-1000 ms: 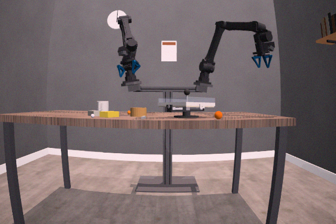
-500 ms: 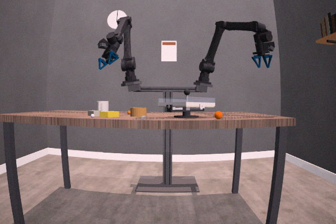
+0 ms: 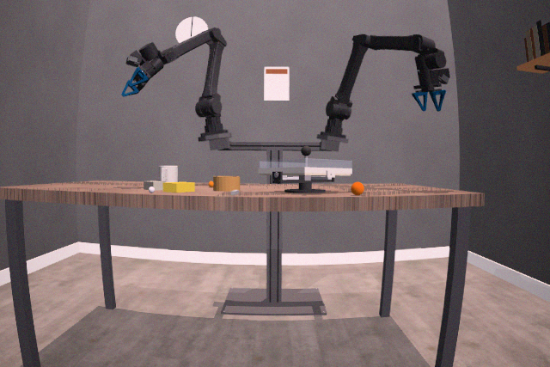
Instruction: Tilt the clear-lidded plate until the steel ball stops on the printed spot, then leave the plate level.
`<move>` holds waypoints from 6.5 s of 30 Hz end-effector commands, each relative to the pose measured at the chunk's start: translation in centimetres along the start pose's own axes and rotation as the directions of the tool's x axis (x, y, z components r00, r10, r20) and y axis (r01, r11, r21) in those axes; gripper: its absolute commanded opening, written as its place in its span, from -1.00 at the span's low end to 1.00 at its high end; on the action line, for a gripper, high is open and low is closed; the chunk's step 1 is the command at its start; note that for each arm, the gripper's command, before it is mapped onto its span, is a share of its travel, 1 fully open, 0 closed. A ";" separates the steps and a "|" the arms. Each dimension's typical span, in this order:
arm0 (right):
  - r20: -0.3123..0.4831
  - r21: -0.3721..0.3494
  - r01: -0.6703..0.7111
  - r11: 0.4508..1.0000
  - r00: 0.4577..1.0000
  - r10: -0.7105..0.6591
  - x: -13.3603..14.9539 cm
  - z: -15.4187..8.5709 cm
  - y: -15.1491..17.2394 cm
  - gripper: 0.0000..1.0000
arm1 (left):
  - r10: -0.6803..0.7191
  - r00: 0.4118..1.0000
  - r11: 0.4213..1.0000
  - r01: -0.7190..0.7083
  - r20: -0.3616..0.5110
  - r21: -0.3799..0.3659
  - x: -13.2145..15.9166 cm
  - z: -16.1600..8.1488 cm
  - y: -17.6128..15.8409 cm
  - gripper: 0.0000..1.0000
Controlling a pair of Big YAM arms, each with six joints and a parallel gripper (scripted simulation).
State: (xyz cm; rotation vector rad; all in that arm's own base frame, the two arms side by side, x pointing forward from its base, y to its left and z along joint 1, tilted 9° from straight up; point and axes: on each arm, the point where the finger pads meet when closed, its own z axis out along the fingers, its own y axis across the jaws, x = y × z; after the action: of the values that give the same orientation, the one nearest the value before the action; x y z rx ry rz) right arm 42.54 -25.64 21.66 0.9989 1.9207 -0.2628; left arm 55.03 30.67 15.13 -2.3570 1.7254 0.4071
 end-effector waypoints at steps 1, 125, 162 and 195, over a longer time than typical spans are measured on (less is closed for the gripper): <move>0.106 0.006 -0.003 1.000 0.994 0.002 -6.0 -0.3 -1.4 1.00 | -0.012 1.000 0.999 0.012 0.004 0.036 -0.6 -1.6 -0.8 1.00; 0.622 0.622 -0.230 0.748 0.725 -0.294 -30.9 -33.2 -38.0 1.00 | 0.312 0.932 0.941 -0.277 -0.183 0.196 40.0 3.7 32.2 0.15; 0.622 0.622 -0.230 0.748 0.725 -0.294 -30.9 -33.2 -38.0 1.00 | 0.313 0.932 0.941 -0.278 -0.182 0.193 40.0 4.4 32.3 0.15; 0.622 0.622 -0.230 0.748 0.725 -0.294 -30.9 -33.2 -38.0 1.00 | 0.319 0.932 0.940 -0.288 -0.174 0.181 40.2 7.2 32.7 0.15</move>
State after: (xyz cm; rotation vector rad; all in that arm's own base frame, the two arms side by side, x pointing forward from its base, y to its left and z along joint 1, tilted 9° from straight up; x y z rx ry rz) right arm 1.54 -49.41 52.18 1.1566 1.1788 -1.2017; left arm 34.59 -13.81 -3.83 -2.0705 2.1524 0.0536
